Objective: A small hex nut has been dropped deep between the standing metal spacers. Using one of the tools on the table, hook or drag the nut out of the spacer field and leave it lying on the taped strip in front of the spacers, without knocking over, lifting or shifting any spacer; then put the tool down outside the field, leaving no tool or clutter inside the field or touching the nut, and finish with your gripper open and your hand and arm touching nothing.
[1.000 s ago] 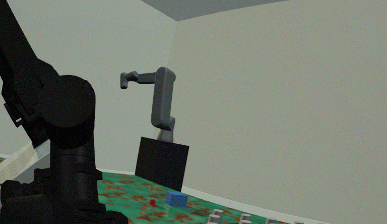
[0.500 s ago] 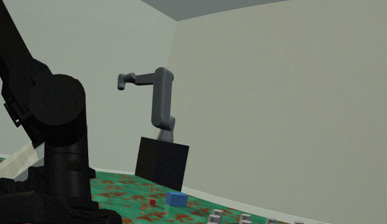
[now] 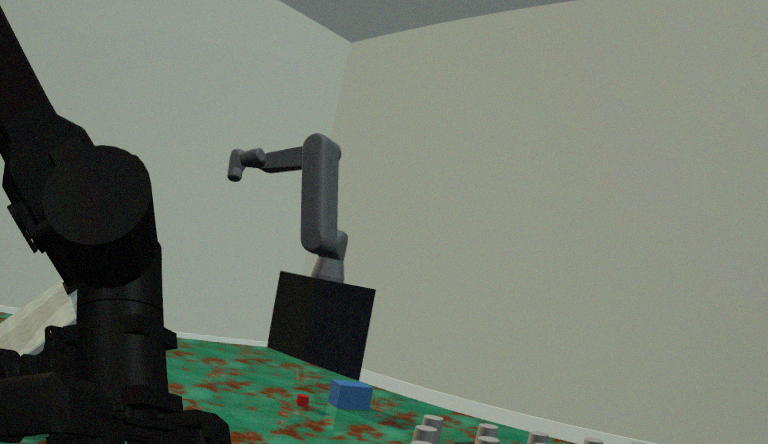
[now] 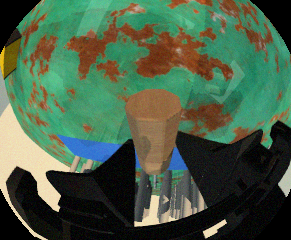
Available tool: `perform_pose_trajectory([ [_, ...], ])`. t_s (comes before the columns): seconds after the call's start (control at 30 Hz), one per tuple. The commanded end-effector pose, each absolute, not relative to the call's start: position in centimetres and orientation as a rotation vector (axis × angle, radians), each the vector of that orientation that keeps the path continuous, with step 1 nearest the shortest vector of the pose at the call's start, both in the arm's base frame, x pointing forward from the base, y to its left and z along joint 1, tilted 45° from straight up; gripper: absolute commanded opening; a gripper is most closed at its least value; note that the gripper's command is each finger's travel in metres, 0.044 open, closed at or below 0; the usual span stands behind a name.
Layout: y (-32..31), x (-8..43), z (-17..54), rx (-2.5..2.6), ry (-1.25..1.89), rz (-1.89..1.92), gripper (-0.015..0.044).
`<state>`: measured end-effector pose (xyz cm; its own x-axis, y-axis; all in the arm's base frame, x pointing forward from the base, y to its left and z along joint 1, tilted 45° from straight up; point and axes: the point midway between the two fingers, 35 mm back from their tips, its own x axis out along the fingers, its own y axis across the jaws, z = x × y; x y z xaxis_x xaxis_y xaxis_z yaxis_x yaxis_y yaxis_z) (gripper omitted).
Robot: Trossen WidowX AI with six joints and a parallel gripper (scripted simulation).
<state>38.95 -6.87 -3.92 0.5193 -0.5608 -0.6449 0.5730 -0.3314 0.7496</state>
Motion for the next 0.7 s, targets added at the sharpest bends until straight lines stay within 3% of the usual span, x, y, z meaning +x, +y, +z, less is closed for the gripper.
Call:
perform_pose_trajectory([
  [0.0, -7.0, 38.6, -3.8, 1.522, 0.017, -1.145, 0.0000],
  [0.67, -7.6, 37.5, -3.3, 1.521, 0.017, -1.147, 0.0000],
])
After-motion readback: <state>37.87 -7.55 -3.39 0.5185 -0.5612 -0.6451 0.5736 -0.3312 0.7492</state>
